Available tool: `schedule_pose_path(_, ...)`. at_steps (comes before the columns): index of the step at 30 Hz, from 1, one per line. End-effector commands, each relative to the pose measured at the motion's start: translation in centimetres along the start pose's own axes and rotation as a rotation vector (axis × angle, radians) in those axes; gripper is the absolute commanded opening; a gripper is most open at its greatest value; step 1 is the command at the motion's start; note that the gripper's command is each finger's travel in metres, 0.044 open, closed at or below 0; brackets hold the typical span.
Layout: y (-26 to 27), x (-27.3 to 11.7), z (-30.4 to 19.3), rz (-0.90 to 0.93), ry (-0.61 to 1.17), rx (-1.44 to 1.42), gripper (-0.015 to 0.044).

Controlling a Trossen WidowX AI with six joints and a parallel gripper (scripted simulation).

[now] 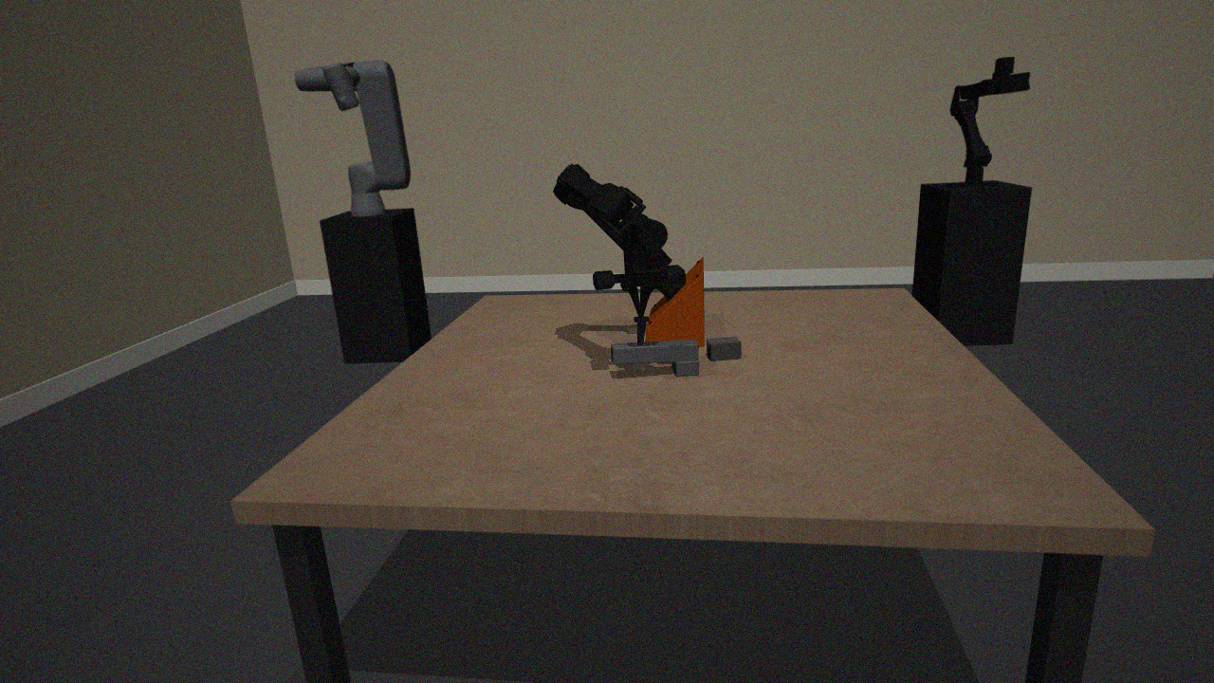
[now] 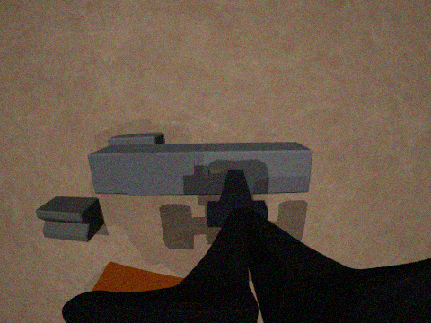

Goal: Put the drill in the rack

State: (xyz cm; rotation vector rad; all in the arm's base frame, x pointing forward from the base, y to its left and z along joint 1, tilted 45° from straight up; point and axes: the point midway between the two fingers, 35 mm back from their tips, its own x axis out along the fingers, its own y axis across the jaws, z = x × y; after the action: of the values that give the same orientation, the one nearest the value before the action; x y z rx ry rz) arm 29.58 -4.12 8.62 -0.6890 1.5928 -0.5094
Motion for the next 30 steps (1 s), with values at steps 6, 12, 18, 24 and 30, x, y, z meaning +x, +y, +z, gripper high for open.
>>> schedule_pose_path(6, 0.08, 0.09, -0.60, -0.007, 0.009, -0.004, 0.0000)
schedule_pose_path(12, 0.17, 0.04, -0.90, -0.007, 0.009, -0.004, 0.0000)
schedule_pose_path(18, 0.10, 0.23, -0.71, -0.007, 0.009, -0.004, 0.0000)
schedule_pose_path(24, 0.03, 0.58, -0.45, -0.007, 0.008, -0.004, 0.0000)
schedule_pose_path(30, 0.01, 0.85, -0.29, -0.008, 0.008, -0.004, 0.0000)
